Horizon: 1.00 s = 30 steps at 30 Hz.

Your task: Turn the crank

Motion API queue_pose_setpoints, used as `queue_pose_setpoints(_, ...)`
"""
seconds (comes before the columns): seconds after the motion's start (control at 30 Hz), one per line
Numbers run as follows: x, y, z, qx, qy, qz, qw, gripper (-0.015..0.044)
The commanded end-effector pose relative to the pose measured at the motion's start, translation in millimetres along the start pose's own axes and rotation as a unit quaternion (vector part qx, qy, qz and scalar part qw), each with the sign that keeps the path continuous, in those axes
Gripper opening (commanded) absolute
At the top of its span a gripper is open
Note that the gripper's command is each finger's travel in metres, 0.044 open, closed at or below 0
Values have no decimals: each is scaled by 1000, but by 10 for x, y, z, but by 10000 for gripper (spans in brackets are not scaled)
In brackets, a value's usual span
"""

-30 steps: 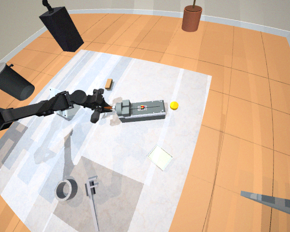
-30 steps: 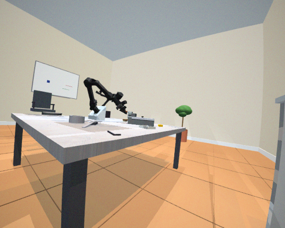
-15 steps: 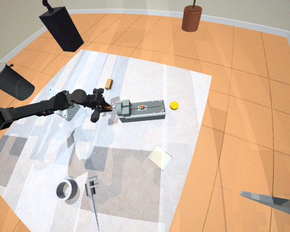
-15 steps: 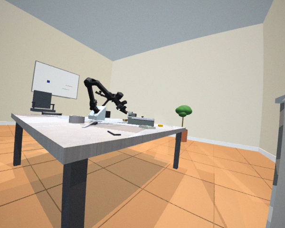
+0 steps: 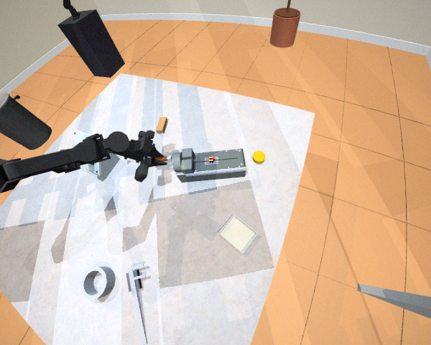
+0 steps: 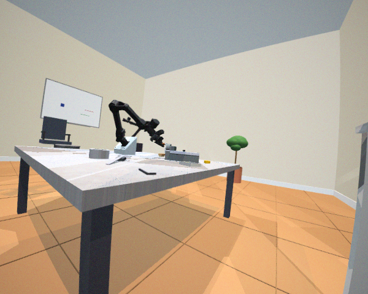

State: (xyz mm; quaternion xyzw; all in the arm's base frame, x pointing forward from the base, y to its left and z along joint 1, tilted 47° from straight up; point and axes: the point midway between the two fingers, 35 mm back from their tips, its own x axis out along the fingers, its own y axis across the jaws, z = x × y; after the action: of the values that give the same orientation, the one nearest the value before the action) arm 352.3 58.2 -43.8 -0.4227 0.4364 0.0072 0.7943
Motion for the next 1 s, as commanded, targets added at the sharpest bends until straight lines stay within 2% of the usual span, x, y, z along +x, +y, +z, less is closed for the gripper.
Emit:
queue_pose_setpoints(0.0, 0, 93, -5, -6, -2, 11, 1000, 0)
queue_pose_setpoints(0.97, 25, 157, -29, -6, -3, 11, 1000, 0)
